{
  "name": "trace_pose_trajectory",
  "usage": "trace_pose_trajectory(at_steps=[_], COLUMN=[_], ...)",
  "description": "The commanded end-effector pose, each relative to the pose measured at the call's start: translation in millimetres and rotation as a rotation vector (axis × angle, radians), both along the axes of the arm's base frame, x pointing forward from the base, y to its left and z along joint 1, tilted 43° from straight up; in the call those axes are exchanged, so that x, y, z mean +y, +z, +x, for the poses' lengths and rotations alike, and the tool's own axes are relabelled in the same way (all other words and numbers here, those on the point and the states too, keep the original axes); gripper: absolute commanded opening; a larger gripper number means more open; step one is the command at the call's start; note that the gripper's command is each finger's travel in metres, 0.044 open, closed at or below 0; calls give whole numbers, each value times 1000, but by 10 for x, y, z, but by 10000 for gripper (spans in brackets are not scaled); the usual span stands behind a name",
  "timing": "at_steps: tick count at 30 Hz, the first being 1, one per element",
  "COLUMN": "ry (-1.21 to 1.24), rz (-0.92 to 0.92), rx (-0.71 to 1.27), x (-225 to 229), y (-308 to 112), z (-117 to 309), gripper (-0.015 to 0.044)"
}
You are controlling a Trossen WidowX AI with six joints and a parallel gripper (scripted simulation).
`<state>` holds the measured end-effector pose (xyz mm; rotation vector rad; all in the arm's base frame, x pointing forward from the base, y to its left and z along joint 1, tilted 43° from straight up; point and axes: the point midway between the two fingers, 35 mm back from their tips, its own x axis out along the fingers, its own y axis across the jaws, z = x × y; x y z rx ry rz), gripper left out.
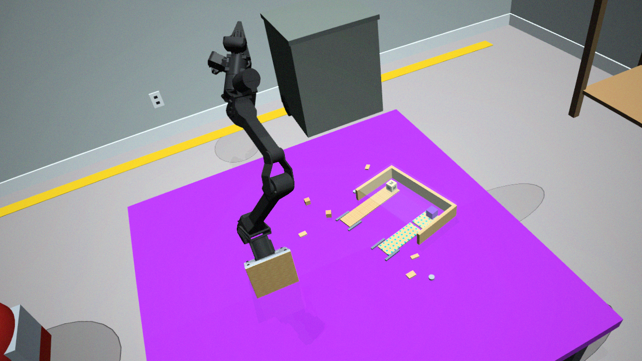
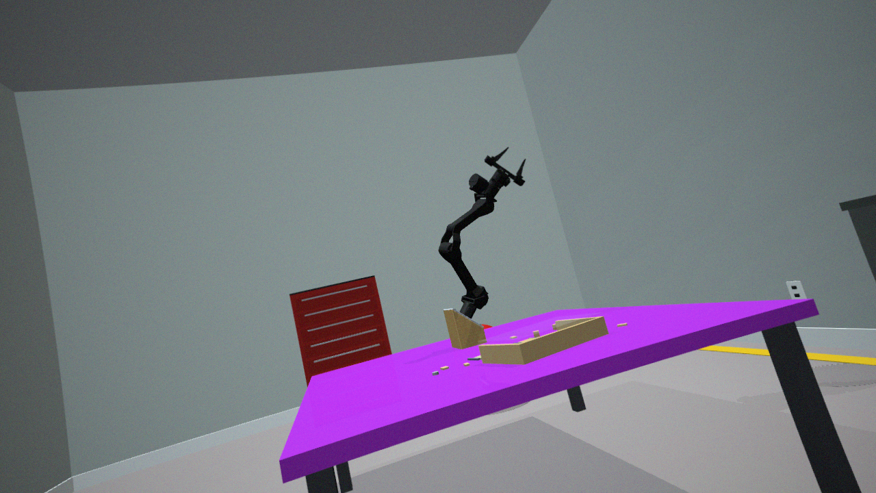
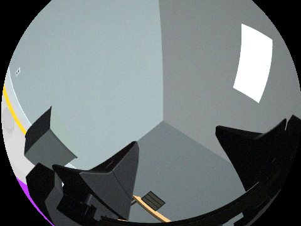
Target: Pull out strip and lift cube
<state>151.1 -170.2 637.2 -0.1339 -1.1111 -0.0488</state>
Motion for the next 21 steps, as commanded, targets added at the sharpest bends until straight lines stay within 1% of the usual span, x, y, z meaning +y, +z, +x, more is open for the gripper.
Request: trace_pose_trajectory(at_steps=[1, 3, 7, 12, 17, 21], ry=[-26, -35, -79, -77, -56, -23], rz=[-62, -81, -180, -281, -425, -554], rx=[-100, -138, -188, -258, -285, -256], x=[372, 511, 965, 1553, 2262, 2811], y=[136, 171, 221, 186, 22, -213], z=[-453, -628, -942, -1194, -1226, -1047], gripper=[400, 400, 400, 400, 400, 400])
